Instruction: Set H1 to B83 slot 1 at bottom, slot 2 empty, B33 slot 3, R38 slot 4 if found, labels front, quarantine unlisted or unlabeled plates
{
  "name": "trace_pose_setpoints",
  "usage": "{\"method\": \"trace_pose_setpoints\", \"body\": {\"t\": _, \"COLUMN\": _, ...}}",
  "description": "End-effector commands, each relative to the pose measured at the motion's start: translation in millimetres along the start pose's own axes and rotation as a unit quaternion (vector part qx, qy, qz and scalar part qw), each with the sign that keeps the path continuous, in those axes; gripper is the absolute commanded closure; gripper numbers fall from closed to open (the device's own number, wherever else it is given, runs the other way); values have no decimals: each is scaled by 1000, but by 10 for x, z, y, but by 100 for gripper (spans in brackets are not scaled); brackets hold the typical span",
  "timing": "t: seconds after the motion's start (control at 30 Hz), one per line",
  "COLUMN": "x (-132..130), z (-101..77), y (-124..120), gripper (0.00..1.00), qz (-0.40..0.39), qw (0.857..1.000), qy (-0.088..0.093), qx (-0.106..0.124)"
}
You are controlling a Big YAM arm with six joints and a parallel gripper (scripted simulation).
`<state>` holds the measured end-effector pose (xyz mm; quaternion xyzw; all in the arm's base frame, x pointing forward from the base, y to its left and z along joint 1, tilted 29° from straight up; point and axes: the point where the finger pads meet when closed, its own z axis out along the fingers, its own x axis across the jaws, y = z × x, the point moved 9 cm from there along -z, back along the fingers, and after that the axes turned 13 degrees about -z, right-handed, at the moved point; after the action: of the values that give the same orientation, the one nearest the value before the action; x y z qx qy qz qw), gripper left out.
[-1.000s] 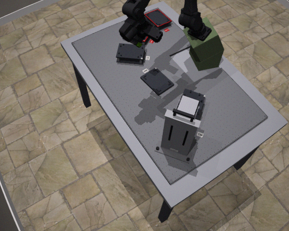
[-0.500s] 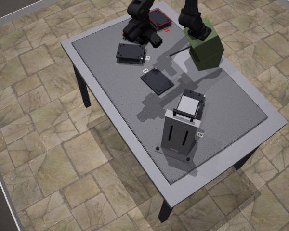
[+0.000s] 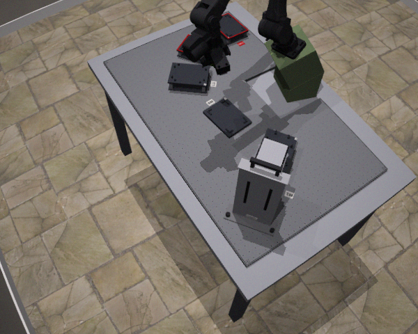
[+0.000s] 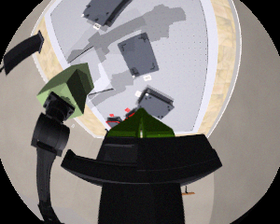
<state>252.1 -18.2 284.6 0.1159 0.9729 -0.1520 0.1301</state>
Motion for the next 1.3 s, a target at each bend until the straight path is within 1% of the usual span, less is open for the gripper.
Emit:
{"method": "trace_pose_setpoints", "body": {"t": 0.0, "x": -3, "z": -18, "y": -35, "gripper": 100, "qz": 83, "qw": 996, "qy": -23, "qx": -10}}
{"method": "trace_pose_setpoints", "body": {"t": 0.07, "x": -3, "z": -18, "y": -35, "gripper": 100, "qz": 83, "qw": 996, "qy": -23, "qx": -10}}
{"method": "trace_pose_setpoints", "body": {"t": 0.1, "x": -4, "z": 60, "y": 26, "gripper": 100, "qz": 87, "qw": 996, "qy": -15, "qx": -10}}
{"method": "trace_pose_setpoints", "body": {"t": 0.13, "x": 12, "z": 71, "y": 22, "gripper": 100, "qz": 102, "qw": 995, "qy": -19, "qx": -13}}
{"method": "trace_pose_setpoints", "body": {"t": 0.17, "x": 25, "z": 36, "y": -14, "gripper": 100, "qz": 121, "qw": 992, "qy": -27, "qx": -17}}
{"method": "trace_pose_setpoints", "body": {"t": 0.23, "x": 31, "z": 39, "y": -27, "gripper": 100, "qz": 148, "qw": 988, "qy": -30, "qx": -21}}
{"method": "trace_pose_setpoints", "body": {"t": 0.3, "x": 55, "z": 95, "y": -10, "gripper": 100, "qz": 174, "qw": 984, "qy": -32, "qx": -25}}
{"method": "trace_pose_setpoints", "body": {"t": 0.37, "x": 61, "z": 96, "y": -15, "gripper": 100, "qz": 199, "qw": 979, "qy": -35, "qx": -30}}
{"method": "trace_pose_setpoints", "body": {"t": 0.43, "x": 80, "z": 180, "y": 28, "gripper": 100, "qz": 220, "qw": 974, "qy": -31, "qx": -33}}
{"method": "trace_pose_setpoints", "body": {"t": 0.5, "x": 102, "z": 185, "y": 8, "gripper": 100, "qz": 250, "qw": 967, "qy": -38, "qx": -39}}
{"method": "trace_pose_setpoints", "body": {"t": 0.57, "x": 118, "z": 208, "y": 12, "gripper": 100, "qz": 276, "qw": 959, "qy": -41, "qx": -44}}
{"method": "trace_pose_setpoints", "body": {"t": 0.63, "x": 118, "z": 208, "y": 12, "gripper": 100, "qz": 276, "qw": 959, "qy": -41, "qx": -44}}
{"method": "trace_pose_setpoints", "body": {"t": 0.67, "x": 124, "z": 278, "y": 60, "gripper": 100, "qz": 281, "qw": 958, "qy": -34, "qx": -44}}
{"method": "trace_pose_setpoints", "body": {"t": 0.73, "x": 148, "z": 262, "y": 32, "gripper": 100, "qz": 312, "qw": 948, "qy": -43, "qx": -52}}
{"method": "trace_pose_setpoints", "body": {"t": 0.83, "x": 177, "z": 319, "y": 39, "gripper": 100, "qz": 350, "qw": 934, "qy": -45, "qx": -60}}
{"method": "trace_pose_setpoints", "body": {"t": 0.9, "x": 183, "z": 320, "y": 33, "gripper": 100, "qz": 374, "qw": 924, "qy": -46, "qx": -65}}
{"method": "trace_pose_setpoints", "body": {"t": 0.97, "x": 207, "z": 393, "y": 70, "gripper": 100, "qz": 394, "qw": 915, "qy": -43, "qx": -69}}
{"method": "trace_pose_setpoints", "body": {"t": 1.03, "x": 217, "z": 375, "y": 44, "gripper": 100, "qz": 421, "qw": 902, "qy": -47, "qx": -76}}
{"method": "trace_pose_setpoints", "body": {"t": 1.13, "x": 247, "z": 429, "y": 57, "gripper": 100, "qz": 456, "qw": 885, "qy": -47, "qx": -84}}
{"method": "trace_pose_setpoints", "body": {"t": 1.2, "x": 247, "z": 429, "y": 57, "gripper": 100, "qz": 456, "qw": 885, "qy": -47, "qx": -84}}
{"method": "trace_pose_setpoints", "body": {"t": 1.23, "x": 258, "z": 509, "y": 117, "gripper": 100, "qz": 460, "qw": 884, "qy": -38, "qx": -82}}
{"method": "trace_pose_setpoints", "body": {"t": 1.27, "x": 273, "z": 514, "y": 112, "gripper": 100, "qz": 473, "qw": 876, "qy": -41, "qx": -87}}
